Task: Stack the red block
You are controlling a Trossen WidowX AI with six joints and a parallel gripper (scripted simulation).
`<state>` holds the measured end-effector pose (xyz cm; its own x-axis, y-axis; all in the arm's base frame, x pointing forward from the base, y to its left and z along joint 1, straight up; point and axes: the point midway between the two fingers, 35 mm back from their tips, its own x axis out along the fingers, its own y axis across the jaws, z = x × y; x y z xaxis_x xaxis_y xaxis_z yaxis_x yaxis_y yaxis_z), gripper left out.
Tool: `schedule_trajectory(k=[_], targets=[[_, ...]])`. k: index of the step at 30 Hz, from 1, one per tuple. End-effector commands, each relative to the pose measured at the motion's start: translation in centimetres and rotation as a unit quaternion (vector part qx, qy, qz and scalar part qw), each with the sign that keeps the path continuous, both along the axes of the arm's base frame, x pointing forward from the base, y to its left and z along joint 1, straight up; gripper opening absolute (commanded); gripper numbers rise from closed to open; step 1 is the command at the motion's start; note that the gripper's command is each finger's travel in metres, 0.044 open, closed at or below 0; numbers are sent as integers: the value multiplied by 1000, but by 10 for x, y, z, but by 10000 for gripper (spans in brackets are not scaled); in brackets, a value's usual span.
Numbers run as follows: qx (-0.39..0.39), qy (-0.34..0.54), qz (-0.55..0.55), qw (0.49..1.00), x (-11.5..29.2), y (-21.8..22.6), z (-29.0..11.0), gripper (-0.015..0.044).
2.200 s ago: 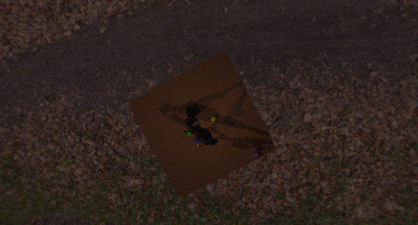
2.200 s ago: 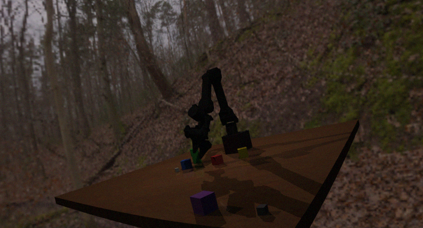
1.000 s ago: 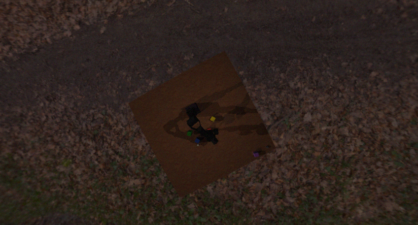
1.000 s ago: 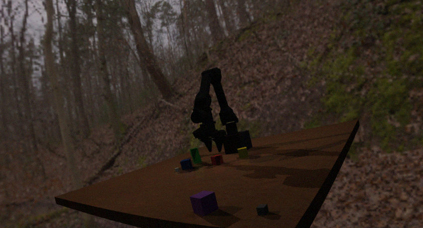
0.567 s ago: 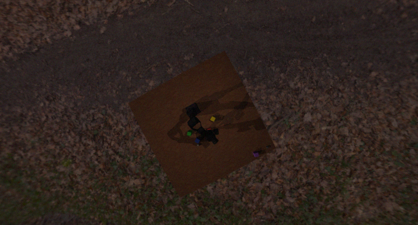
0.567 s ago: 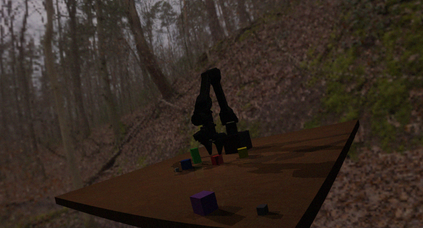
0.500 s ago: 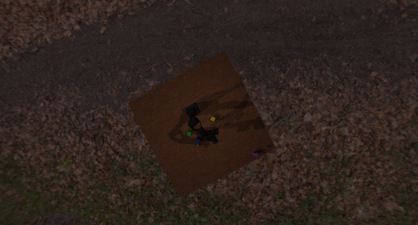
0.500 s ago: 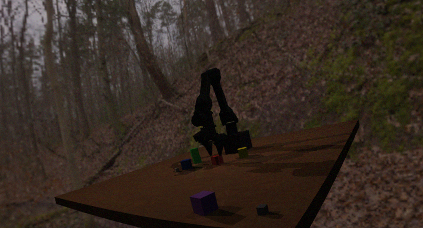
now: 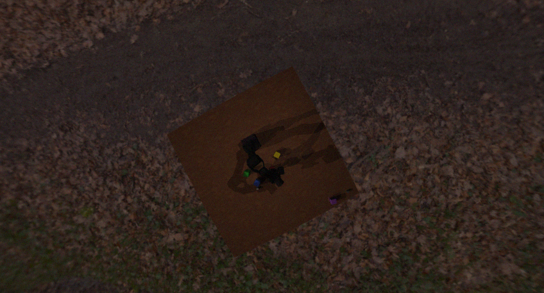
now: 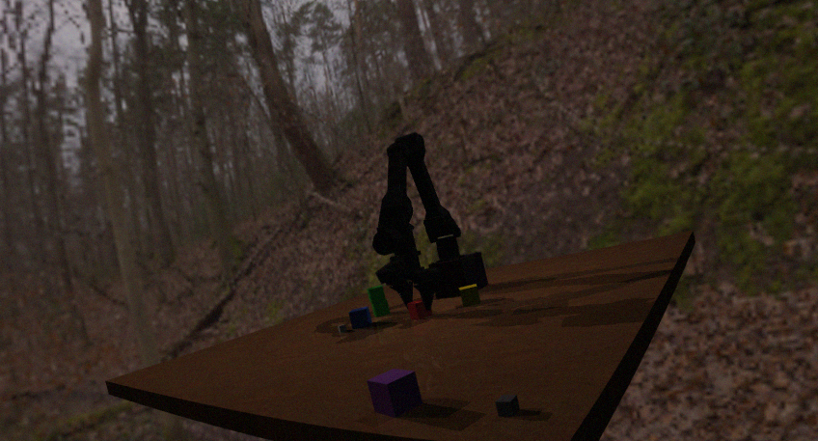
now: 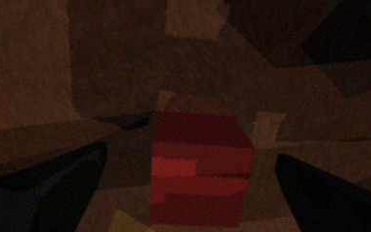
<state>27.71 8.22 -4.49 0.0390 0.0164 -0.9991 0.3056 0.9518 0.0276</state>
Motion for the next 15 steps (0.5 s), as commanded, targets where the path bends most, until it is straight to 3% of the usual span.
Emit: schedule_trajectory(k=[1,15], targets=[[0,7,1,1000,-3,0,-9,440],[0,7,1,1000,-3,0,-13,440]])
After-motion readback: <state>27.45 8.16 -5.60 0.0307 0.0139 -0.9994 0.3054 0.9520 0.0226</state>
